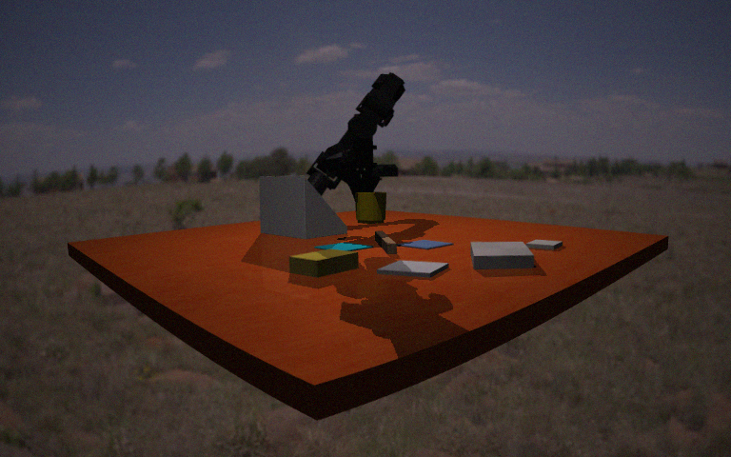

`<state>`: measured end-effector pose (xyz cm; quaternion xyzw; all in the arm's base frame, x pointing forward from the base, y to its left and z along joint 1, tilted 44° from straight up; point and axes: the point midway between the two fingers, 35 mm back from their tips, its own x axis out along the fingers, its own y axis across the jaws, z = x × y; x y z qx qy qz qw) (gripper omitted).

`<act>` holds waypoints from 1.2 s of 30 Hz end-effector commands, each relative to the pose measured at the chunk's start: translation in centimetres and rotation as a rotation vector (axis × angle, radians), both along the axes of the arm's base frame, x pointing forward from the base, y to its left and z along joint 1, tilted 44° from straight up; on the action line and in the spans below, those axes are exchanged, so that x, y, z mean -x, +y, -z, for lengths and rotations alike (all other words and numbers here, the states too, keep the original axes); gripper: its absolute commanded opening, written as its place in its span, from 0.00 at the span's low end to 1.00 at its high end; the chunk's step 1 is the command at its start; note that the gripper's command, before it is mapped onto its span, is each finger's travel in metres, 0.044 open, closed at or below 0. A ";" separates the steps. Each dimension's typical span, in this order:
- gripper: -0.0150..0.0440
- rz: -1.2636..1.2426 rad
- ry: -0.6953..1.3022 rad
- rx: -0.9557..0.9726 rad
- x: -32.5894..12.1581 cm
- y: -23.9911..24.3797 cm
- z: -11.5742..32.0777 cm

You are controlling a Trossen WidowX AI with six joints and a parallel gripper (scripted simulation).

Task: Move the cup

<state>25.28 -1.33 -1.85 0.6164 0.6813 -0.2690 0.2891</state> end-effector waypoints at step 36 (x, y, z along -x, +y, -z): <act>0.25 -0.006 0.004 0.002 3.9 -2.4 4.7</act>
